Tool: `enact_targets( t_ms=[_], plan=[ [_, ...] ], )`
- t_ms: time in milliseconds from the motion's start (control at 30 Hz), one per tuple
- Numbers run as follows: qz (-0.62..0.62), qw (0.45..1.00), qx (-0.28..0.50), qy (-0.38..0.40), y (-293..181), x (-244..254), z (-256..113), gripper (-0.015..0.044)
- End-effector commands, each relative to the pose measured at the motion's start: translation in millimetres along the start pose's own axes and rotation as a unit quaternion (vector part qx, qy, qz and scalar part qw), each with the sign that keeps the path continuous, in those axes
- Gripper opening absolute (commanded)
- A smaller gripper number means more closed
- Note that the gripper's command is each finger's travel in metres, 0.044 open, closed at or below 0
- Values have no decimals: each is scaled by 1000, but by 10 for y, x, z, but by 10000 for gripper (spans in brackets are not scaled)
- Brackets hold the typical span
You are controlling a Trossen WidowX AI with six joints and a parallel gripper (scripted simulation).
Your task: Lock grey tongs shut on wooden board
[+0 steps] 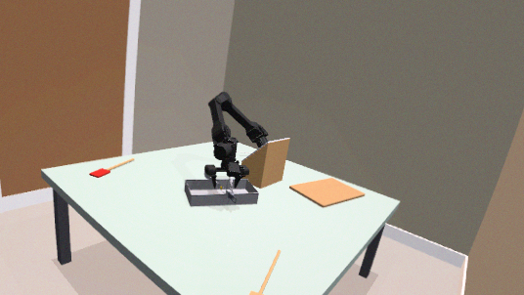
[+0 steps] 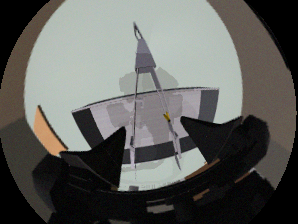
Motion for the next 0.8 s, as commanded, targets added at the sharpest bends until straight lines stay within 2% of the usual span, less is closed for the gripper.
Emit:
enact_targets(
  t_ms=[0, 700, 767],
  plan=[
    [-3, 1000, 4, 0, -12, 20, 105, 440],
    [-3, 1000, 7, -1, -44, 37, 374, 440],
    [0, 1000, 4, 0, -38, 23, 342, 387]
  ],
)
Point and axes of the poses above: the point midway between the two fingers, 35 mm back from their tips, its own z axis out along the fingers, its own x axis across the jaws, y = z × x, the point moved 4 cm from there along -z, back along the fingers
